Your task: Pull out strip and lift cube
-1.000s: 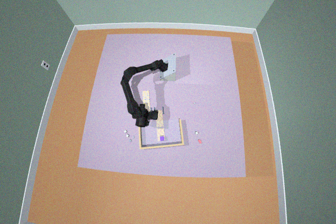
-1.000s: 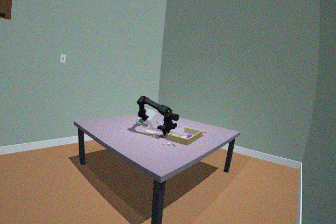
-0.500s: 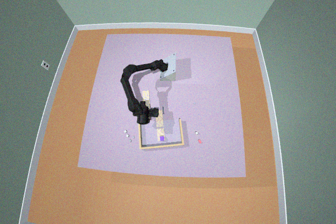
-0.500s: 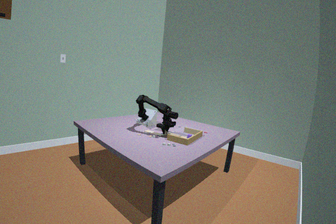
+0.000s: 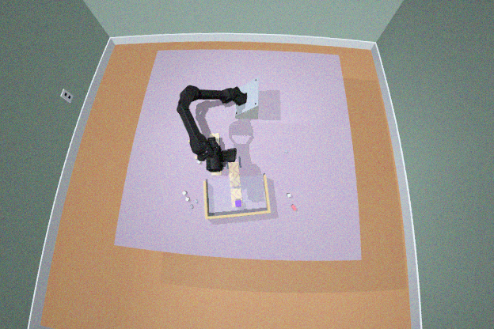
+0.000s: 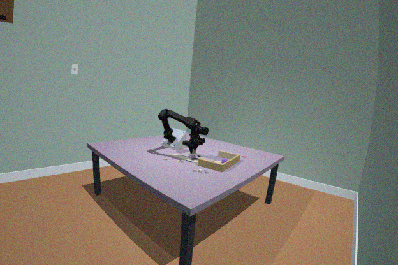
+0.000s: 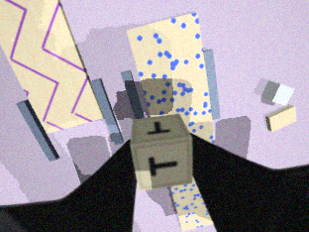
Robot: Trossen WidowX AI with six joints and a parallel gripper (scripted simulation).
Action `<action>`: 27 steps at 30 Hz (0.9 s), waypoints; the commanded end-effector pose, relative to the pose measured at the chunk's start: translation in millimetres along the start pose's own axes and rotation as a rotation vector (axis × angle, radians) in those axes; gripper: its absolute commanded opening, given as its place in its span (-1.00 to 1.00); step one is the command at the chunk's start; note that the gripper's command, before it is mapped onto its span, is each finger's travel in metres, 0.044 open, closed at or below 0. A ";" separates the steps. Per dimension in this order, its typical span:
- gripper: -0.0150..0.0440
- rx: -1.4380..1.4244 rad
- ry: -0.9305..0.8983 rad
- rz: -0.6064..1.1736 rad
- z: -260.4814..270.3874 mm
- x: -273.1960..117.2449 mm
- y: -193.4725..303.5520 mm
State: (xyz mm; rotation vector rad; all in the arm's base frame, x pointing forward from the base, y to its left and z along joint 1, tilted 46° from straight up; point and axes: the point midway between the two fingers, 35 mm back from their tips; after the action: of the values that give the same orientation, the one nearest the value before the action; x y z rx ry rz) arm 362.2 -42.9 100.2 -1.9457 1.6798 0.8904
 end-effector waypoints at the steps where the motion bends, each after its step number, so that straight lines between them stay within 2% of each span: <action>1: -0.49 -0.002 -0.002 -0.002 7.9 -2.8 12.0; 20: -0.49 -0.005 -0.002 0.001 35.4 -1.8 65.6; 27: -0.49 -0.005 -0.005 0.001 35.7 -33.6 65.3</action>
State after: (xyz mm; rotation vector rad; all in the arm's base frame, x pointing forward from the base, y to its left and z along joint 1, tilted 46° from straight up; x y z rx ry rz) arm 288.6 -19.9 93.0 -1.9453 1.6938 0.9071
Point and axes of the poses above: the point midway between the two fingers, 35 mm back from their tips, its own x axis out along the fingers, its own z axis across the jaws, y = z × x, and after that the axes turned 10 degrees about -x, right-handed
